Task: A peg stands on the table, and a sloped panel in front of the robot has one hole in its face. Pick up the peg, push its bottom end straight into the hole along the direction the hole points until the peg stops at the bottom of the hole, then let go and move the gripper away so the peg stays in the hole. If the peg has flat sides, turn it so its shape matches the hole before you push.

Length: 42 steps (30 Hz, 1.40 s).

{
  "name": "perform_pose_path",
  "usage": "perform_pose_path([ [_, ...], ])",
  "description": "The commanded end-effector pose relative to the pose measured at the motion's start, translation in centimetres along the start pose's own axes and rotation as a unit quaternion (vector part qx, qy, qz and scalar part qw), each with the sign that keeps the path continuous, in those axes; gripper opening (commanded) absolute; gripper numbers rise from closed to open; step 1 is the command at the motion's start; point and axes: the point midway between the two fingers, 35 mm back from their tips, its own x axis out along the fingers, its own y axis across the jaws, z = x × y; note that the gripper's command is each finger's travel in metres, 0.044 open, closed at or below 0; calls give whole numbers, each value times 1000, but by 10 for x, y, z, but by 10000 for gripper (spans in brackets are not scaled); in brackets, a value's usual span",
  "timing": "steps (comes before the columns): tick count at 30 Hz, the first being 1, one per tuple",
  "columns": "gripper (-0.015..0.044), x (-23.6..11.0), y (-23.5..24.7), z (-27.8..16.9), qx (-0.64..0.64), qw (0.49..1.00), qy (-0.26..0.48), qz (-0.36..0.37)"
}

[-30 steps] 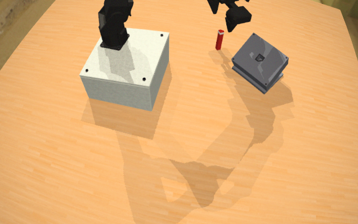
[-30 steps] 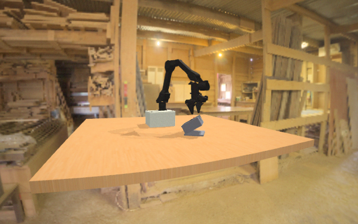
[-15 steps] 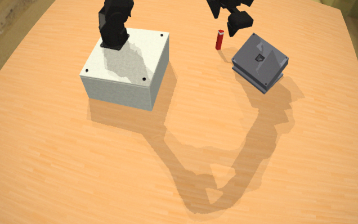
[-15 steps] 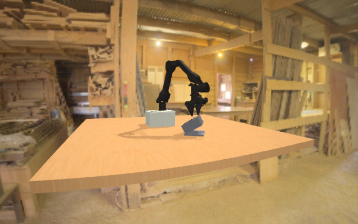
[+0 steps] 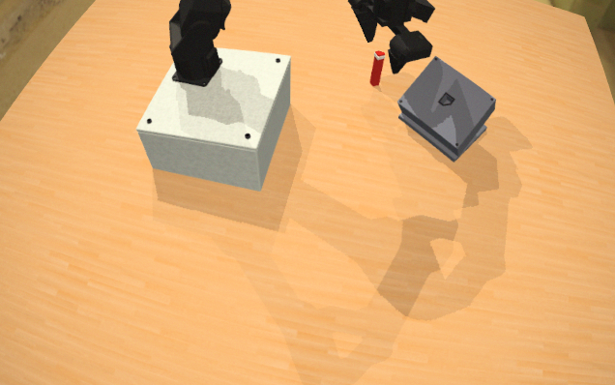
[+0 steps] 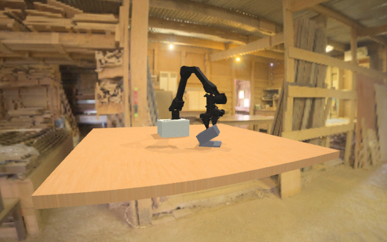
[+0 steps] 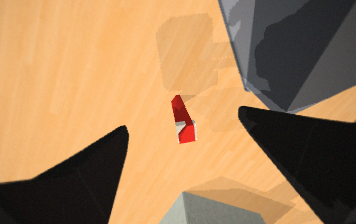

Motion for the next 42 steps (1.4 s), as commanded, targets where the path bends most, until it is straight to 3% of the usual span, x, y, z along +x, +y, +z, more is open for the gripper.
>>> perform_pose_path([
  [1,440,11,0,-4,-2,1000,10,-1],
  [24,440,31,0,-7,-2,1000,10,-1],
  [39,46,28,1,-5,-1,1000,5,1],
  [42,26,28,1,-5,-1,1000,5,1],
])
